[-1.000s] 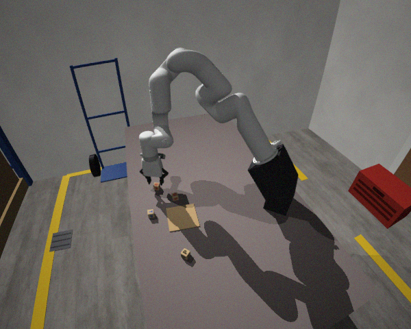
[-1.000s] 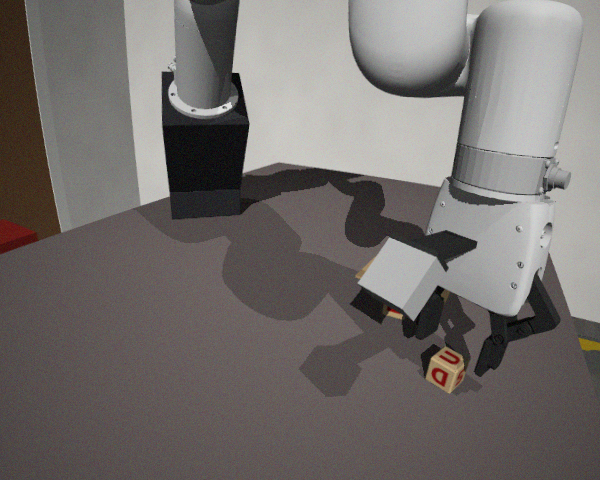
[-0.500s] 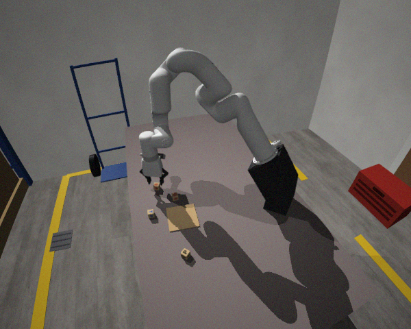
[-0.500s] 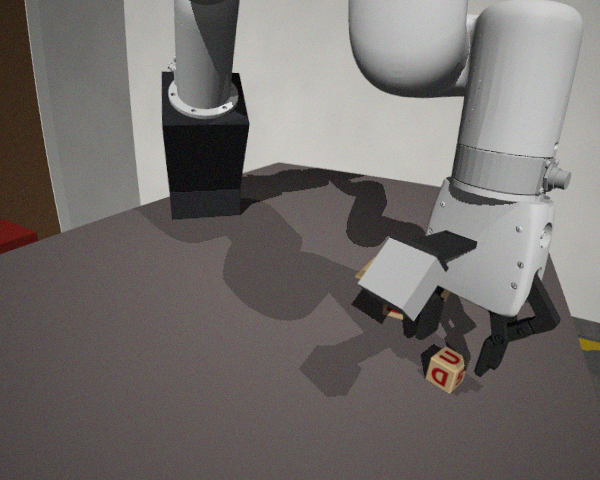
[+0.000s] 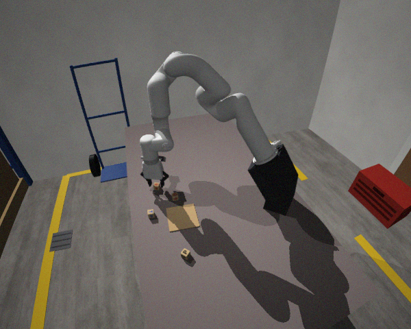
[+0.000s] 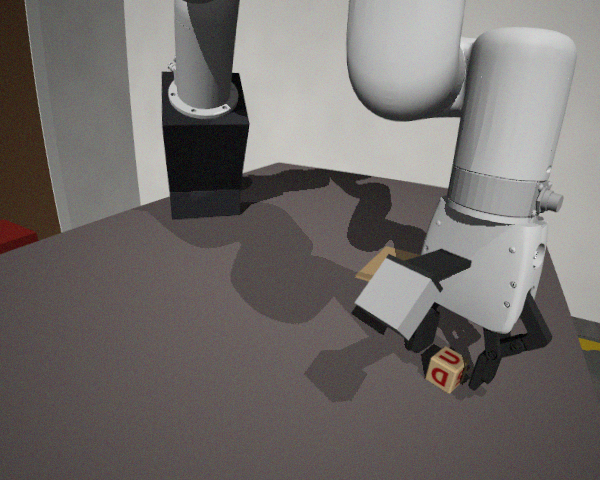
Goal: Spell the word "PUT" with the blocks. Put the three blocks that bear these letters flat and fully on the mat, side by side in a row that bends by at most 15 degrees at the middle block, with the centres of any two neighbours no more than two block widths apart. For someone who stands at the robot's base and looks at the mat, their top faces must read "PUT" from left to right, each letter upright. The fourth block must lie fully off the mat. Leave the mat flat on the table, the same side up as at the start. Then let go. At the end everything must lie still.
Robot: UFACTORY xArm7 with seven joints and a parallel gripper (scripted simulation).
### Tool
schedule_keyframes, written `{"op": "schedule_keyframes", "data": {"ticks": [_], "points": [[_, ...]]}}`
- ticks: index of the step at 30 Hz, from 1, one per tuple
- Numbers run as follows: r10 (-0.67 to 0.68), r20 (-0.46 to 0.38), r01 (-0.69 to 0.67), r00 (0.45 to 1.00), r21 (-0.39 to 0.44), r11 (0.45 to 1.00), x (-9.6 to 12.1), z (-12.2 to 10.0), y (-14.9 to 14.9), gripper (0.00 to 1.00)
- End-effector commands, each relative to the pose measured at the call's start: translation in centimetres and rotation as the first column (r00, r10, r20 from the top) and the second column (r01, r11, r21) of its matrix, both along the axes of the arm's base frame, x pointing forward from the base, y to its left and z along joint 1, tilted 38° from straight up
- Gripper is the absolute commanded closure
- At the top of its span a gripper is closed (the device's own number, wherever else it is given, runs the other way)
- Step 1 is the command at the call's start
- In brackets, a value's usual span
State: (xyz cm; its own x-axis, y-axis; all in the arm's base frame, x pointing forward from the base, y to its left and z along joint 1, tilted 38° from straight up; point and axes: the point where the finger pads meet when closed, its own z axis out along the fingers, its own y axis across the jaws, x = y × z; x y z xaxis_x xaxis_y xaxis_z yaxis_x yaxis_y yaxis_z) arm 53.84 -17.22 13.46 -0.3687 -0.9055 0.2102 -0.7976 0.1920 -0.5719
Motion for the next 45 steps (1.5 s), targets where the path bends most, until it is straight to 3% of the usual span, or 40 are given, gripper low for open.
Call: {"op": "schedule_keyframes", "data": {"ticks": [1,10,45], "points": [[0.004,0.002,-0.004,1.0,0.004,1.0,0.35,-0.22,-0.14,0.31],[0.004,0.002,-0.004,1.0,0.004,1.0,0.91,-1.14,-0.57,0.31],[0.004,0.002,-0.004,1.0,0.004,1.0,0.93,-1.16,-0.59,0.31]]}}
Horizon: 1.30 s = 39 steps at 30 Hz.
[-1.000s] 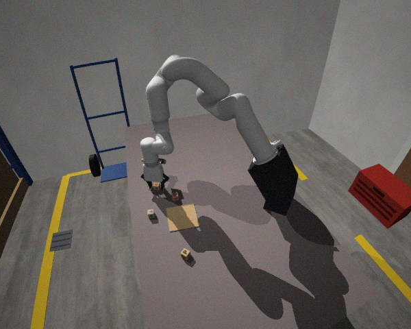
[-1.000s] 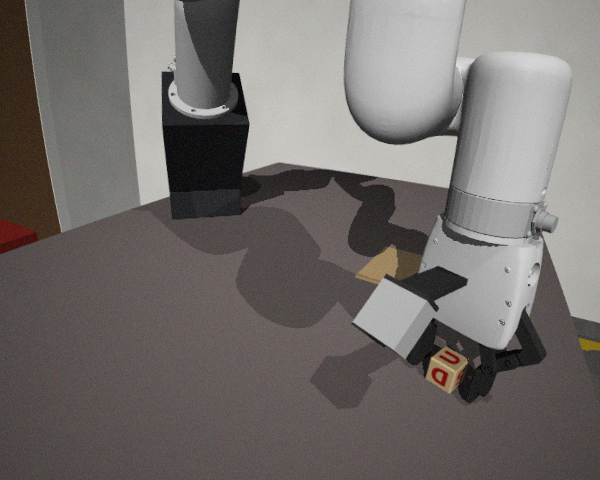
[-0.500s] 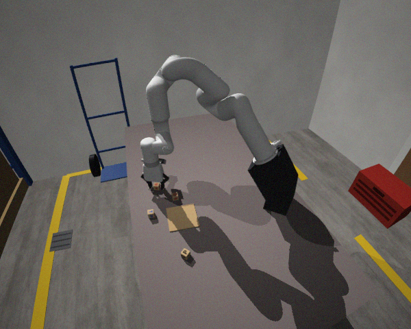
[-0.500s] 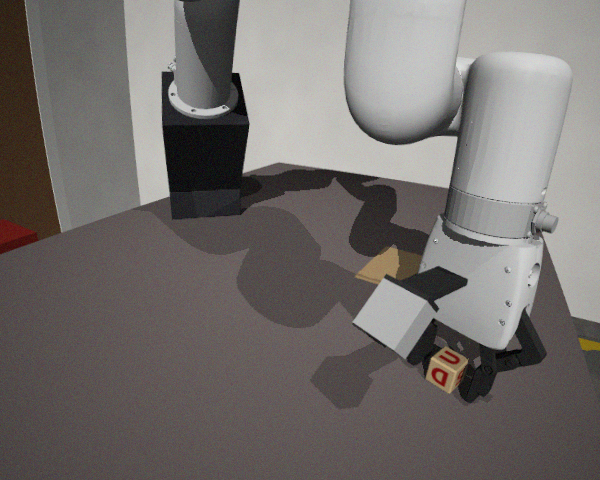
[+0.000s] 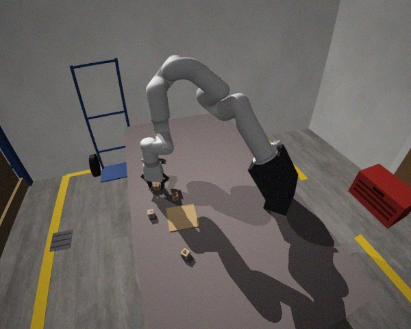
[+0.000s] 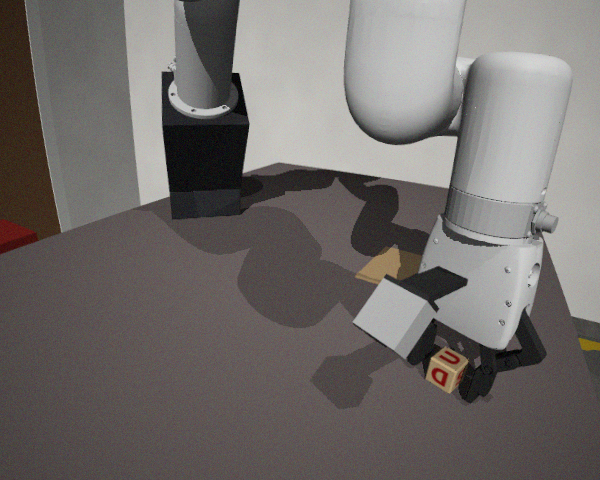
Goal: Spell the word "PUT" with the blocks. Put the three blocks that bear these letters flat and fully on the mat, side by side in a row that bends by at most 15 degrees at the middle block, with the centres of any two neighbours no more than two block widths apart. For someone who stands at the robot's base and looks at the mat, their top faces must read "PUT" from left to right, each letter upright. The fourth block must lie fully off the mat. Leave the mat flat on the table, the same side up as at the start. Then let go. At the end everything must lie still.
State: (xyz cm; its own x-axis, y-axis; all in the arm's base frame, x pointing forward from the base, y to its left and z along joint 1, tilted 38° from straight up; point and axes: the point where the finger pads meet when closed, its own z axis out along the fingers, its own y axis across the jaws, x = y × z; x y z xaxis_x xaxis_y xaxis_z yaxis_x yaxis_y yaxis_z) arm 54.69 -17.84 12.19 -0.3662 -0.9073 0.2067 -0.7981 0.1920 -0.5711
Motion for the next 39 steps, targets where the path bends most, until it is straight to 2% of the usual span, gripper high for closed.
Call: {"op": "schedule_keyframes", "data": {"ticks": [1,2,3,19,20,39], "points": [[0.001,0.002,-0.001,1.0,0.0,1.0,0.07,0.1,0.03,0.31],[0.001,0.002,-0.001,1.0,0.0,1.0,0.07,0.1,0.03,0.31],[0.001,0.002,-0.001,1.0,0.0,1.0,0.07,0.1,0.03,0.53],[0.001,0.002,-0.001,1.0,0.0,1.0,0.07,0.1,0.03,0.53],[0.001,0.002,-0.001,1.0,0.0,1.0,0.07,0.1,0.03,0.73],[0.001,0.002,-0.001,1.0,0.0,1.0,0.07,0.1,0.03,0.73]]}}
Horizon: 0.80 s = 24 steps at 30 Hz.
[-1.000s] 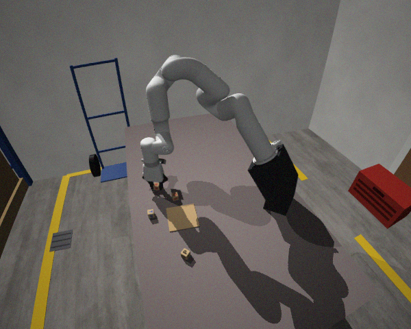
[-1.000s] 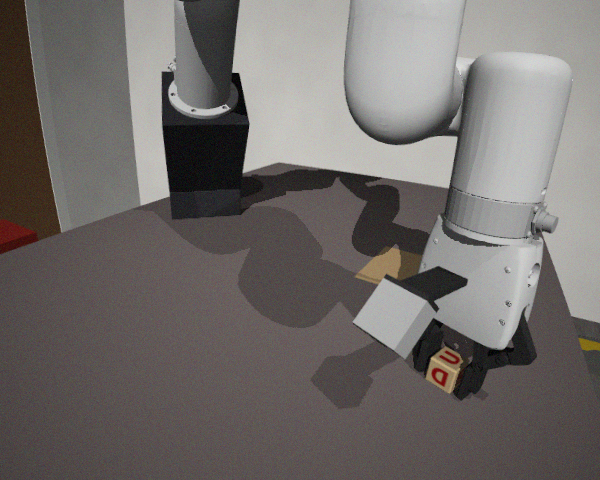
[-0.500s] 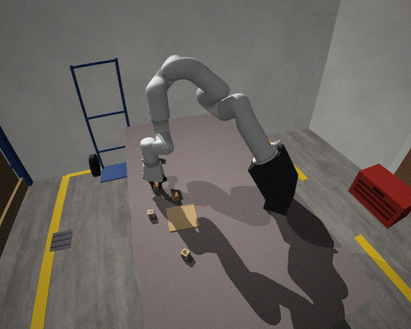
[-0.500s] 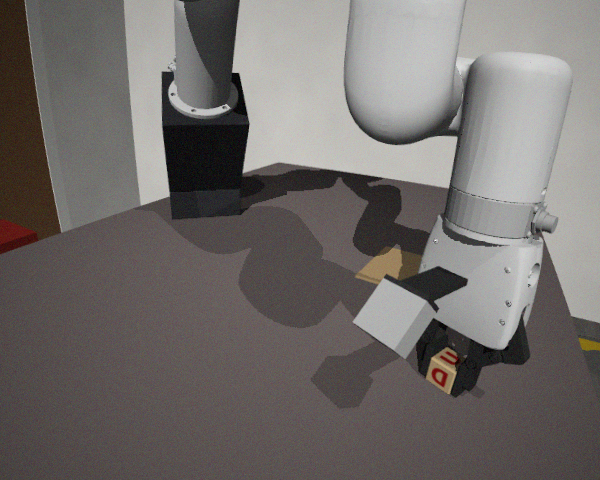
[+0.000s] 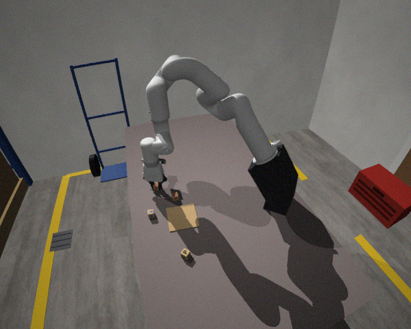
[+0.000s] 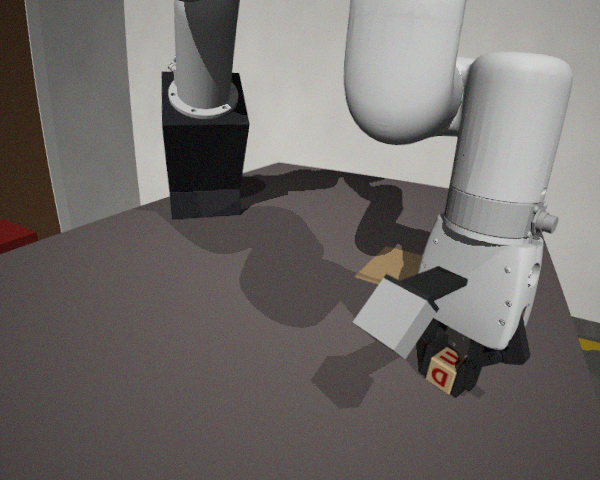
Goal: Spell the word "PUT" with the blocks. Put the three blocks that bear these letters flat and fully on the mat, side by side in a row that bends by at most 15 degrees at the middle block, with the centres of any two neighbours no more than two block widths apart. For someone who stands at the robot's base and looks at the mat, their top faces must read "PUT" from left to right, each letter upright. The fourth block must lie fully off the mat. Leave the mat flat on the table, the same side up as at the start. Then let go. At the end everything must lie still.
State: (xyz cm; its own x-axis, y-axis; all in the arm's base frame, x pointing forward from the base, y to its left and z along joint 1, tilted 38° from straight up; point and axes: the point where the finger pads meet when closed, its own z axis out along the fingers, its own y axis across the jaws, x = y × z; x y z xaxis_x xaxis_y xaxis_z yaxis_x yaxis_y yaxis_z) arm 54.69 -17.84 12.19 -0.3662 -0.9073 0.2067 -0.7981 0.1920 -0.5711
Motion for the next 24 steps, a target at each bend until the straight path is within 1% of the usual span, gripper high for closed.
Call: {"op": "schedule_keyframes", "data": {"ticks": [1,18,21,24], "points": [[0.001,0.002,-0.001,1.0,0.0,1.0,0.1,0.1,0.0,0.73],[0.001,0.002,-0.001,1.0,0.0,1.0,0.0,0.2,0.1,0.73],[0.001,0.002,-0.001,1.0,0.0,1.0,-0.3,0.8,0.3,0.73],[0.001,0.002,-0.001,1.0,0.0,1.0,-1.1,2.1,1.0,0.73]]}}
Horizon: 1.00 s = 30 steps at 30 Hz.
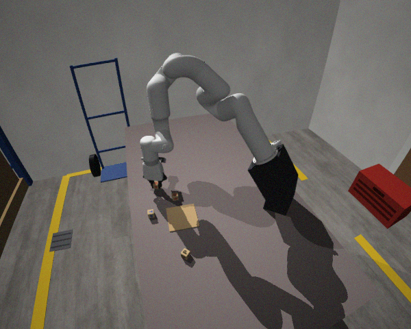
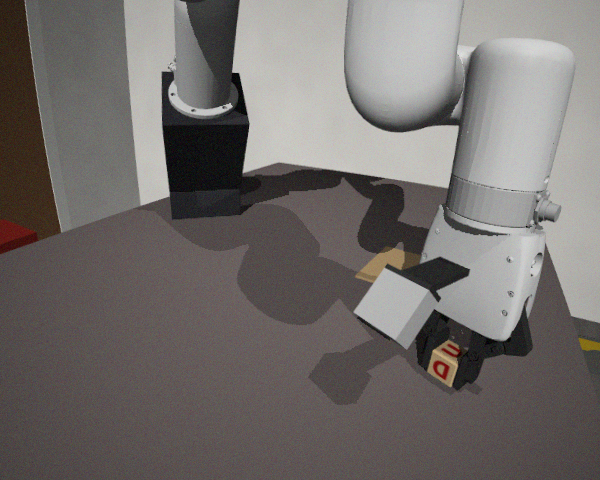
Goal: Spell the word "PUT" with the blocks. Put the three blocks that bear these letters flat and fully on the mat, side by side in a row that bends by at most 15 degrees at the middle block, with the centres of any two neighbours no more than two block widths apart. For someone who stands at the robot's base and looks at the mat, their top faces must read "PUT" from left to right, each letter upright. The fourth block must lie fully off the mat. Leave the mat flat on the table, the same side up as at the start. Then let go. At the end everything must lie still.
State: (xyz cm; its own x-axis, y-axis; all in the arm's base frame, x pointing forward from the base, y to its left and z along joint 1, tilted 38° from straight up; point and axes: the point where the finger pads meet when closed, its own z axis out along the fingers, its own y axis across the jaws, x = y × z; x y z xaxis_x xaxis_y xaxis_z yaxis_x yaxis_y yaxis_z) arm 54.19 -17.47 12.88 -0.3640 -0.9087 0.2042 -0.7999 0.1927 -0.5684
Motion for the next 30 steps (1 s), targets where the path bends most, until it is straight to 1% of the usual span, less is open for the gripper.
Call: {"op": "schedule_keyframes", "data": {"ticks": [1,6,9,11,14,17,30], "points": [[-0.001,0.005,0.001,1.0,-0.003,1.0,-1.0,2.0,0.9,0.73],[-0.001,0.005,0.001,1.0,-0.004,1.0,-2.7,4.8,2.2,0.73],[-0.001,0.005,0.001,1.0,-0.004,1.0,-3.5,6.1,2.8,0.73],[-0.001,0.005,0.001,1.0,-0.004,1.0,-3.5,6.1,2.8,0.73],[-0.001,0.005,0.001,1.0,-0.003,1.0,-4.0,7.0,3.2,0.73],[-0.001,0.005,0.001,1.0,-0.004,1.0,-4.2,7.3,3.4,0.73],[0.001,0.004,-0.001,1.0,-0.005,1.0,-4.2,7.4,3.4,0.73]]}}
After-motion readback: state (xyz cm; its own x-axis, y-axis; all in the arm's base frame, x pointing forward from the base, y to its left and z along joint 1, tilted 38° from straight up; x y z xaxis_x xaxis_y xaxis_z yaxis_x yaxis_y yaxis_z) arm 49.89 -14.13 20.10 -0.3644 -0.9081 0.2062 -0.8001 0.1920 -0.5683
